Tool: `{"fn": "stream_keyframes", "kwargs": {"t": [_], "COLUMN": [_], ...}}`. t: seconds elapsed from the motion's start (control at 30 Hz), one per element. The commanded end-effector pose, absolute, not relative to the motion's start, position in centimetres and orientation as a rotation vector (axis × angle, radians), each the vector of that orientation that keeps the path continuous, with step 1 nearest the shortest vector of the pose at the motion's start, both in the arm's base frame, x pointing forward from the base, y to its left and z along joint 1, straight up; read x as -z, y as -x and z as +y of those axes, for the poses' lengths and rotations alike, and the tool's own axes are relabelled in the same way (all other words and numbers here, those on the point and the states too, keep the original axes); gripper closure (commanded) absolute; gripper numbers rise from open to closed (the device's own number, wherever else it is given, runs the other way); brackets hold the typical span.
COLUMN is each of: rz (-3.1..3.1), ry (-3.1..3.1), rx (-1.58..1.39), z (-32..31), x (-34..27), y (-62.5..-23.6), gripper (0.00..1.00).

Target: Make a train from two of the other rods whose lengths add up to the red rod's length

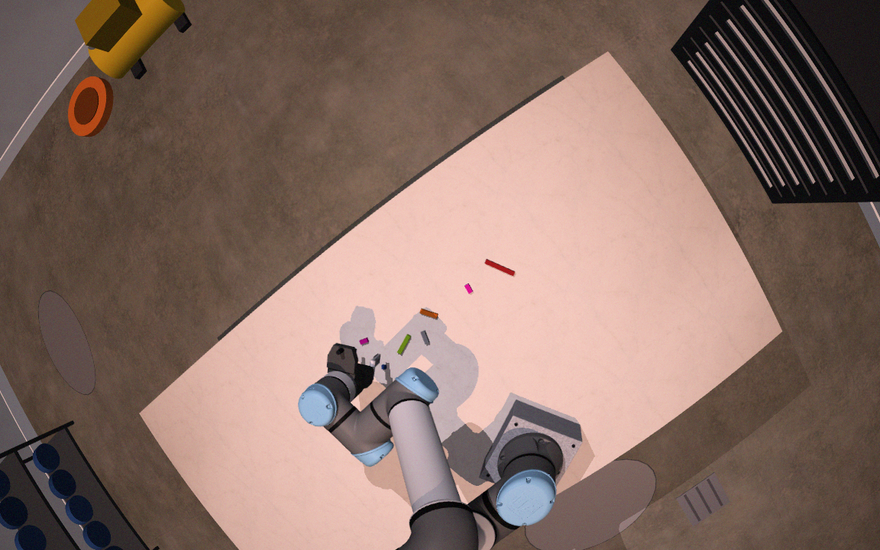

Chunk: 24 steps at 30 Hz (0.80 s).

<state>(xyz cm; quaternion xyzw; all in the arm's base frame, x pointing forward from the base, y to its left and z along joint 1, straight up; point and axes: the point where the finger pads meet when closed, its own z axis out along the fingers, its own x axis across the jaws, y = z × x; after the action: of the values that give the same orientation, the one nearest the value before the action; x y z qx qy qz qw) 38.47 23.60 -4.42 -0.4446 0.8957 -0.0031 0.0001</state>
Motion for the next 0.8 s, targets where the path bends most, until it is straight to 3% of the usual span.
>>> {"fn": "stream_keyframes", "kwargs": {"t": [0.0,0.77], "rz": [2.812,2.807], "ry": [1.396,1.406], "rx": [0.010,0.010], "z": [23.62,23.57], "x": [4.37,4.37], "y": [-38.51,-38.49], "gripper": [0.00,0.00]}}
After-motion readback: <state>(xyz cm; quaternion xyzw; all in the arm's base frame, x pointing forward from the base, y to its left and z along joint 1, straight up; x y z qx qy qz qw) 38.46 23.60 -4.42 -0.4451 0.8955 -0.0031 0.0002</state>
